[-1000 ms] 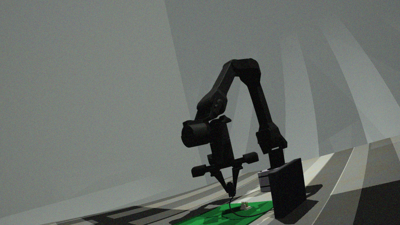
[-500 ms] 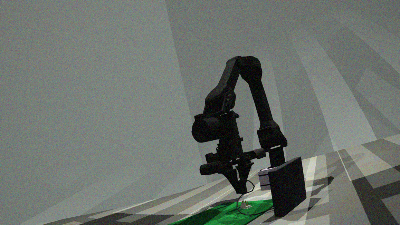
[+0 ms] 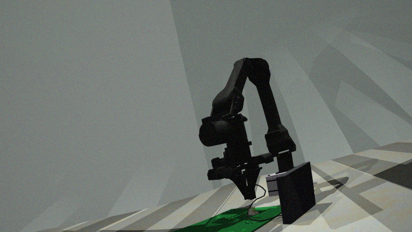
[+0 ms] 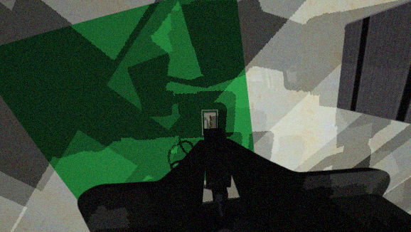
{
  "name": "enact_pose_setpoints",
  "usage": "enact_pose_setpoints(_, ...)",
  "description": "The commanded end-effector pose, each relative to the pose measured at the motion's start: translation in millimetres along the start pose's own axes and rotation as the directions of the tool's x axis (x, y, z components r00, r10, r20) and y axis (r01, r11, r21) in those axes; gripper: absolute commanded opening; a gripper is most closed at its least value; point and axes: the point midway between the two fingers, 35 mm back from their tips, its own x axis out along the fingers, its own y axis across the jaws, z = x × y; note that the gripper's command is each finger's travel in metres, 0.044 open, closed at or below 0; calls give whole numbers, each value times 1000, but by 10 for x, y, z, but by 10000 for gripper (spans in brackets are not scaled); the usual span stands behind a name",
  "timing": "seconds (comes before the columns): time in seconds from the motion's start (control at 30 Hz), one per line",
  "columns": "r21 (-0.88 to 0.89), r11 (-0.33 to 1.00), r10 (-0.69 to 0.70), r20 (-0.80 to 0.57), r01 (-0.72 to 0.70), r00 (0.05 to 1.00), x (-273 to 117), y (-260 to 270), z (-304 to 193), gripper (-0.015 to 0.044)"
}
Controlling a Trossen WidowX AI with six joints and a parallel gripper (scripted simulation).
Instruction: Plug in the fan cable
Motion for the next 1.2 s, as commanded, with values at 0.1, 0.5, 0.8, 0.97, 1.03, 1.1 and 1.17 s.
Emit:
enact_pose_setpoints(0.1,-6,1000,-6,0,6,1000,8,-26,23,0)
enact_pose_setpoints(0.5,-4,1000,-6,0,6,1000,228,-31,29,0)
enact_pose_setpoints(0.8,-4,1000,-6,0,6,1000,228,-28,29,0)
enact_pose_setpoints(0.97,-4,1000,-6,0,6,1000,228,-23,28,0)
enact_pose_setpoints(1.03,-4,1000,-6,0,6,1000,228,-18,27,0)
enact_pose_setpoints(1.1,-4,1000,-6,0,6,1000,228,-10,24,0)
enact_pose_setpoints(1.17,-4,1000,-6,0,6,1000,228,-10,24,0)
